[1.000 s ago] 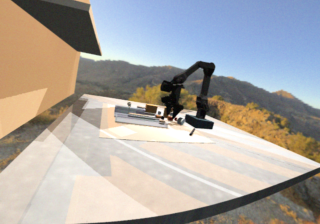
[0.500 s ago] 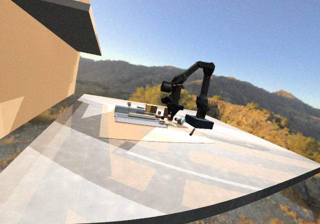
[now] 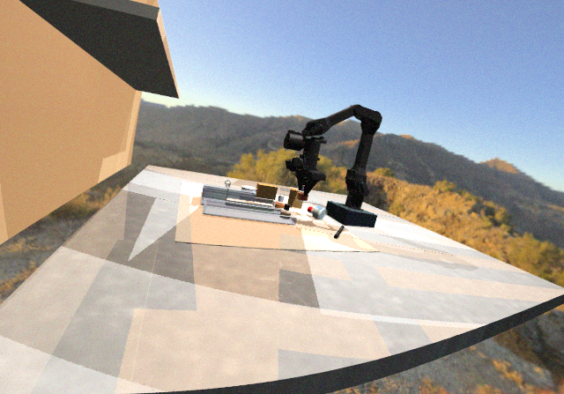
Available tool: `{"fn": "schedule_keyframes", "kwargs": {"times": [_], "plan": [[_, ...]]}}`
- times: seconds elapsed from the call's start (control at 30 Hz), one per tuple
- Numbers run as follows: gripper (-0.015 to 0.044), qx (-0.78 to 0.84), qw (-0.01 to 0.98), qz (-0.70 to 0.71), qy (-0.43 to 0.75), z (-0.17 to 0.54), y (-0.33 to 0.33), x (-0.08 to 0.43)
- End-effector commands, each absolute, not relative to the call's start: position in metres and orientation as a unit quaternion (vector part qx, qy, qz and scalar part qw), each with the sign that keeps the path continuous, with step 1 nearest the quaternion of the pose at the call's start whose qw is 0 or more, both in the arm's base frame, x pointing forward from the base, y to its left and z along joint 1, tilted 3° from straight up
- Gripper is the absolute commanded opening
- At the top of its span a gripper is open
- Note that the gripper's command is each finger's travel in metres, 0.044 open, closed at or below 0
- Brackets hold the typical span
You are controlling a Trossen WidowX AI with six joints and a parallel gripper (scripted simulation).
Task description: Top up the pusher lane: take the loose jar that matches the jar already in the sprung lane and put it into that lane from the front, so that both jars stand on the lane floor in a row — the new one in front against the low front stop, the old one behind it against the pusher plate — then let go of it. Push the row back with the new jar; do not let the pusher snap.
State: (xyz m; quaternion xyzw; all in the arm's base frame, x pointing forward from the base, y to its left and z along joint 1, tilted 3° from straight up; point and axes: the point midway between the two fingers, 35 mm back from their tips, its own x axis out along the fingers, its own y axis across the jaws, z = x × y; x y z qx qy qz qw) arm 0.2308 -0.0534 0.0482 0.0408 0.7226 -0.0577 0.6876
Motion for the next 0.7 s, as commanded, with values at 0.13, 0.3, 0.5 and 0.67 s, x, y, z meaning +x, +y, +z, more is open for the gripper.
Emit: {"fn": "schedule_keyframes", "kwargs": {"times": [0.13, 0.3, 0.5, 0.67], "plan": [[0.0, 0.043, 0.694, -0.06, 0.716, 0.096, -0.051, 0.234], [0.0, 0.043, 0.694, -0.06, 0.716, 0.104, -0.05, 0.233], [0.0, 0.05, 0.694, -0.067, 0.715, 0.089, -0.043, 0.25], [0.0, 0.058, 0.694, -0.074, 0.713, 0.071, -0.034, 0.269]]}}
